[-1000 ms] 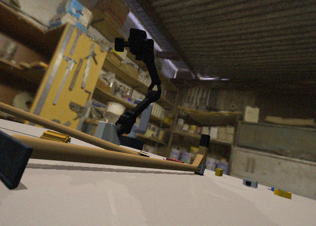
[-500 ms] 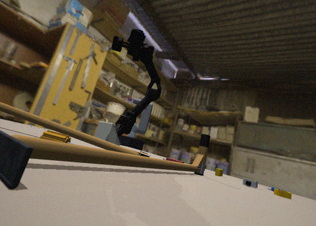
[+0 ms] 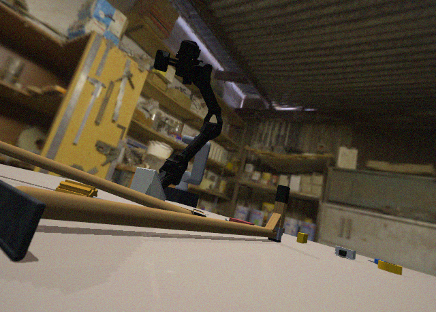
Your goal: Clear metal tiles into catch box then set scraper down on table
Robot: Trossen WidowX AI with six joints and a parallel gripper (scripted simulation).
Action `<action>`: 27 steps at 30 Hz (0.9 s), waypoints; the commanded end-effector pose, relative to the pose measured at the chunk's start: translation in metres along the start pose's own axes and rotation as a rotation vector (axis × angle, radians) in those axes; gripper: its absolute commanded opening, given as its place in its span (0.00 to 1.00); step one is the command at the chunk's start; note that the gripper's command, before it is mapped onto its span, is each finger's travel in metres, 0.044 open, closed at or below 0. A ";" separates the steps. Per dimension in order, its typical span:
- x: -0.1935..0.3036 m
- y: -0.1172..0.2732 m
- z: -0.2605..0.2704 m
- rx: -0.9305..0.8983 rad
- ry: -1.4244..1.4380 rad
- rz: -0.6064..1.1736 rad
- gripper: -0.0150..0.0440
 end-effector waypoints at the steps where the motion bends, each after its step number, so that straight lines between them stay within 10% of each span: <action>1: 0.001 -0.001 0.000 -0.003 0.002 0.003 1.00; 27: -0.023 0.061 -0.008 0.149 -0.319 -0.167 1.00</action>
Point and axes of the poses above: the point midway between the two fingers, 35 mm back from their tips, its own y axis back along the fingers, its own z axis across the jaws, x = y × z, the point moved 6 cm from there along y, back along the fingers, and after that the axes turned 8 degrees about -y, right-handed, at the moved point
